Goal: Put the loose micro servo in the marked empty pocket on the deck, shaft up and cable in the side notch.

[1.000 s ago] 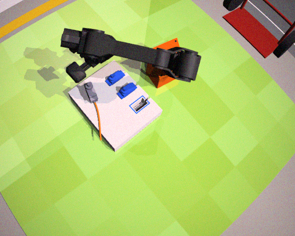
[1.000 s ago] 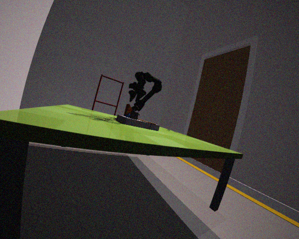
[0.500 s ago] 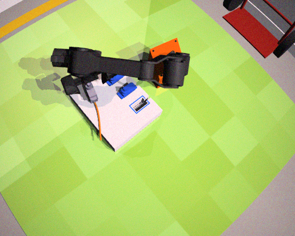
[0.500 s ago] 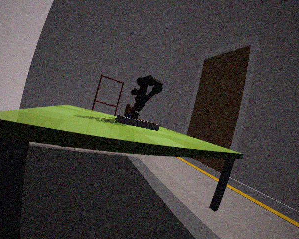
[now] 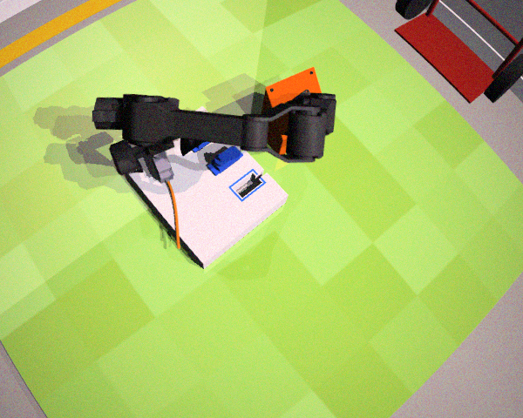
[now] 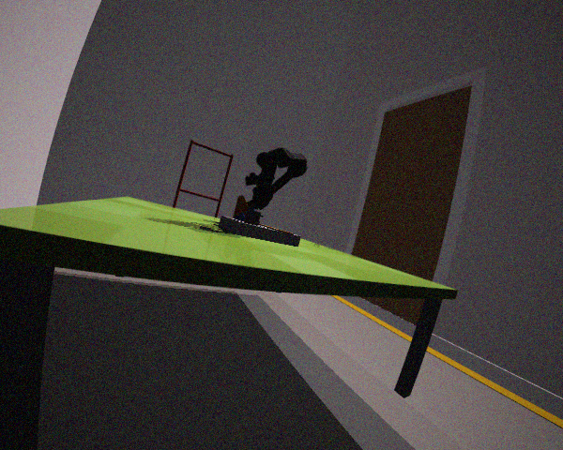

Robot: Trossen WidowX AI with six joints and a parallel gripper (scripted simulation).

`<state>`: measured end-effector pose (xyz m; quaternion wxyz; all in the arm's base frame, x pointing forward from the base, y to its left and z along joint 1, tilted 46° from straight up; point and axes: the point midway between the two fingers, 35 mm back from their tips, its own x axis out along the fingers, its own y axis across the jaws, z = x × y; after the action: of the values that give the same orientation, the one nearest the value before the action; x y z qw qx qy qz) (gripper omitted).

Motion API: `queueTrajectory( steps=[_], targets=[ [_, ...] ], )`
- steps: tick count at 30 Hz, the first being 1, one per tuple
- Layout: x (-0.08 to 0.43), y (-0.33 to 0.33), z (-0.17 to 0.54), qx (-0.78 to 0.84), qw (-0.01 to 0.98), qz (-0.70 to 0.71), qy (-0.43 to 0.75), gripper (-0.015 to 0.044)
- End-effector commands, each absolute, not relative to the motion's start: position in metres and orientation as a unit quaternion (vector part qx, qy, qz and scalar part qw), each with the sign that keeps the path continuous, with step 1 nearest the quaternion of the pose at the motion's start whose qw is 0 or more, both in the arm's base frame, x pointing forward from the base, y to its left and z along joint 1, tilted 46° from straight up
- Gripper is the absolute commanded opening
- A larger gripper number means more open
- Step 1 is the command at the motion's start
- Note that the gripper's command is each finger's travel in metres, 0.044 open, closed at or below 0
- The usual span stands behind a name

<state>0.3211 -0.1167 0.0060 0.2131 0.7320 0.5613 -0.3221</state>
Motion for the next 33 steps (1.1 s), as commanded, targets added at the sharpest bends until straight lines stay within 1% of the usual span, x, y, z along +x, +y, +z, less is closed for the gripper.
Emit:
queueTrajectory(
  steps=[1, 12, 23, 30, 33],
  targets=[
    [0.322, -0.113, 0.003, 0.733, 0.210, -0.322, 0.561, 0.0440],
    [0.324, -0.103, -0.008, 0.734, 0.210, -0.322, 0.561, 0.0440],
    [0.324, -0.103, -0.008, 0.734, 0.210, -0.322, 0.561, 0.0151],
    [0.324, -0.103, -0.008, 0.734, 0.210, -0.322, 0.561, 0.0105],
    [0.323, -0.106, -0.004, 0.733, 0.210, -0.322, 0.561, 0.0026]
  ],
)
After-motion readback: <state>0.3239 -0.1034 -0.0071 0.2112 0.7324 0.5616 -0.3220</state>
